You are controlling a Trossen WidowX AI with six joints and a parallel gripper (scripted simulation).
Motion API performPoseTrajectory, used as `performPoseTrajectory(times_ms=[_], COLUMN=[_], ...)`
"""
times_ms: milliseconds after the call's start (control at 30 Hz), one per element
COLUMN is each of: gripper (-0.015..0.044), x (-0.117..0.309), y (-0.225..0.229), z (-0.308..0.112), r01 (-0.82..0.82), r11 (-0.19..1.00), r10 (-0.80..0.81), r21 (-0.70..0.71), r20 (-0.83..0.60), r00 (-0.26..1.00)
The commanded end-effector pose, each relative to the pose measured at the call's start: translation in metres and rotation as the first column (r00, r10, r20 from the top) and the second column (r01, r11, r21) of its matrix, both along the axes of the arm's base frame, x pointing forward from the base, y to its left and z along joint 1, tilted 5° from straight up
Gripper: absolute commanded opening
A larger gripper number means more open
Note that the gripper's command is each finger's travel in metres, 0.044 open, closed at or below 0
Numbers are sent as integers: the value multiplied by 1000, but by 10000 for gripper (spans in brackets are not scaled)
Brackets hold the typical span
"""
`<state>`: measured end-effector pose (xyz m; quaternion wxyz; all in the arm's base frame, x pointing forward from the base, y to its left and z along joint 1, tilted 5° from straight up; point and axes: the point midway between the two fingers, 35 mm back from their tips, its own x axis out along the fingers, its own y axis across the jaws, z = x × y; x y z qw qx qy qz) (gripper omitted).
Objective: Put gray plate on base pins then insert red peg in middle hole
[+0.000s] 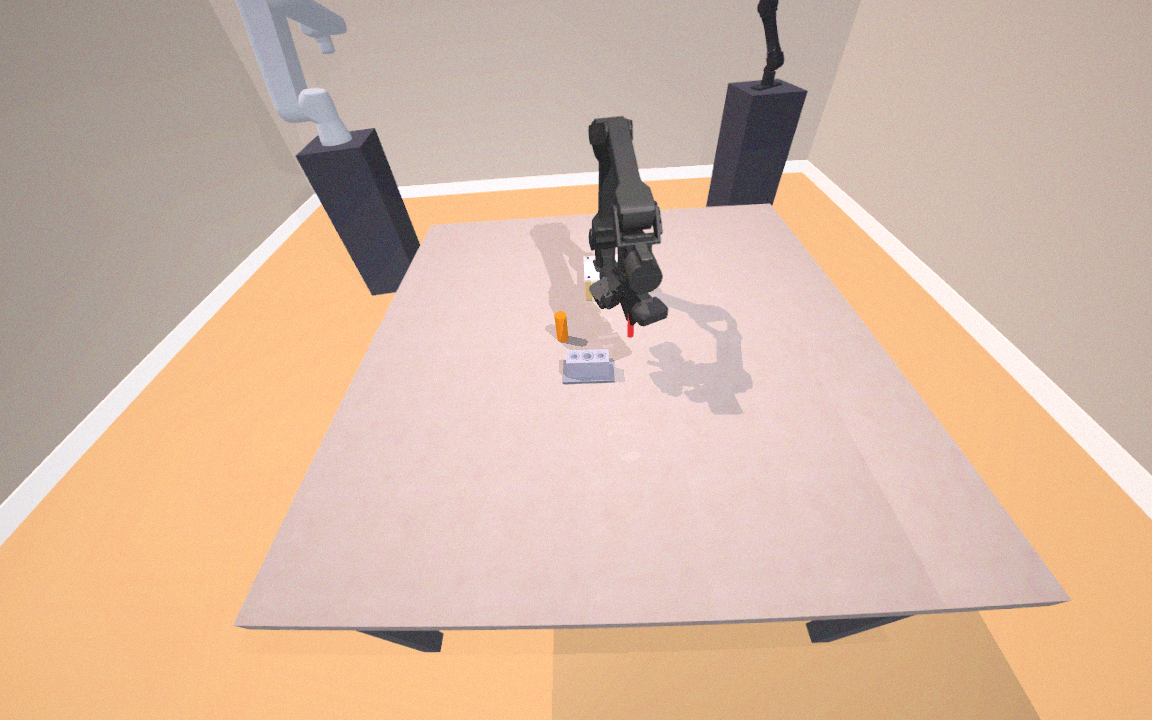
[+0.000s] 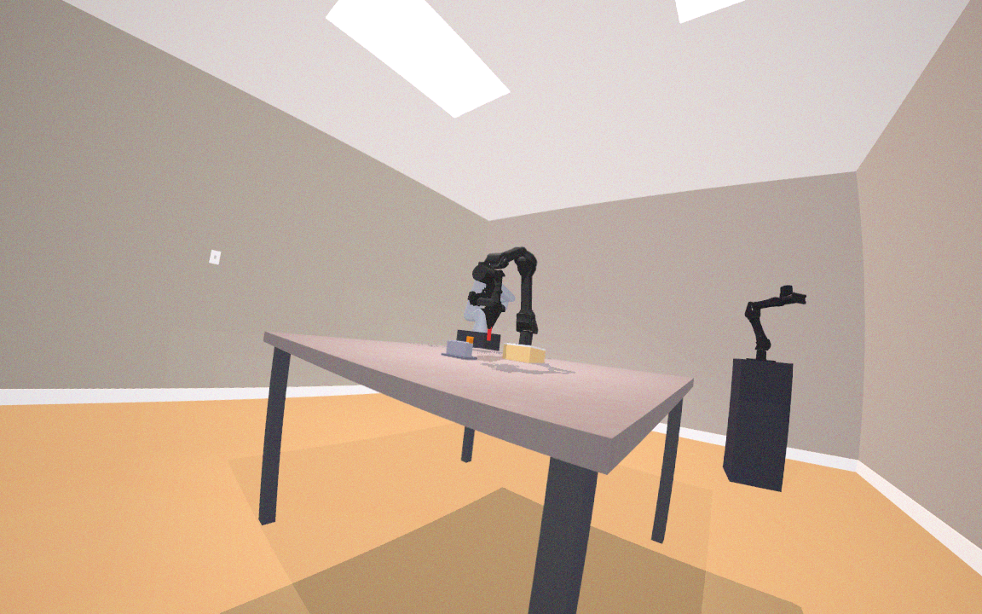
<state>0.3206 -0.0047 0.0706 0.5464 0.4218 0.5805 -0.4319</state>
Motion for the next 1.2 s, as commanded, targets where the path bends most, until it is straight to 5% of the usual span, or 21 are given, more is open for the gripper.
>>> performPoseTrajectory(times_ms=[0, 1167], gripper=[0, 0], x=[5, 29], y=[-9, -105], z=[0, -2], r01=[-5, -48], r11=[1000, 999], r10=[5, 48], r21=[2, -25], r20=[2, 3], r00=[1000, 999])
